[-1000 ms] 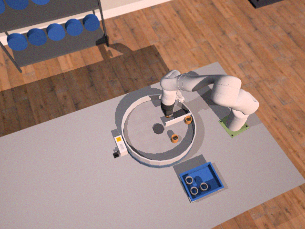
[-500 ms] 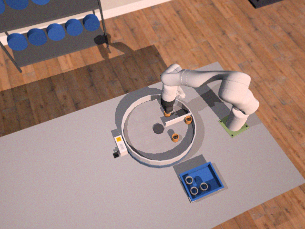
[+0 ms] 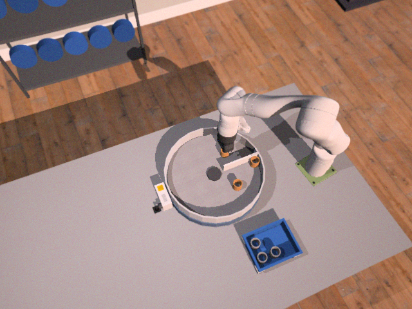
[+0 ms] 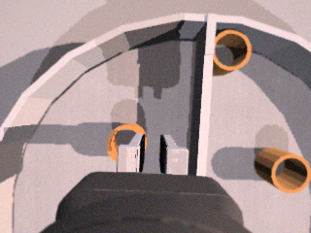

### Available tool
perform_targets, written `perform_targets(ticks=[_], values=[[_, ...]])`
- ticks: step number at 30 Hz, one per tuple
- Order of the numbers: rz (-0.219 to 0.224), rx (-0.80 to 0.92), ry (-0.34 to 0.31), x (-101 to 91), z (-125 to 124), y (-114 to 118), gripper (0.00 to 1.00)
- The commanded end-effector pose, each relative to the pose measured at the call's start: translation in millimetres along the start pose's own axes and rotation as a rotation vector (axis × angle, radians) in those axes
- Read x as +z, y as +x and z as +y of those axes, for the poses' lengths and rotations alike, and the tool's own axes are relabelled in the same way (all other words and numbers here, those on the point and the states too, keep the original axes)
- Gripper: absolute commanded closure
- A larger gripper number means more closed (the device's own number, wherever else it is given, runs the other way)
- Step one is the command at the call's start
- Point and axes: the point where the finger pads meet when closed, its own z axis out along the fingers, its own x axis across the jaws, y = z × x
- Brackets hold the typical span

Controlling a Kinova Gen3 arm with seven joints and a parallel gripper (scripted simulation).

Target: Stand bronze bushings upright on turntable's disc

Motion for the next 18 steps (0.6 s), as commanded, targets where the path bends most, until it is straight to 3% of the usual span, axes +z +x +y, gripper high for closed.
perform_targets(ticks=[1, 17, 18], values=[[0.000, 0.002, -0.001, -2.6, 0.2, -0.1, 0.63], [0.000, 0.002, -0.001, -2.6, 0.2, -0.1, 0.63], [0.000, 0.002, -0.001, -2.7, 0.2, -0.1, 0.00]])
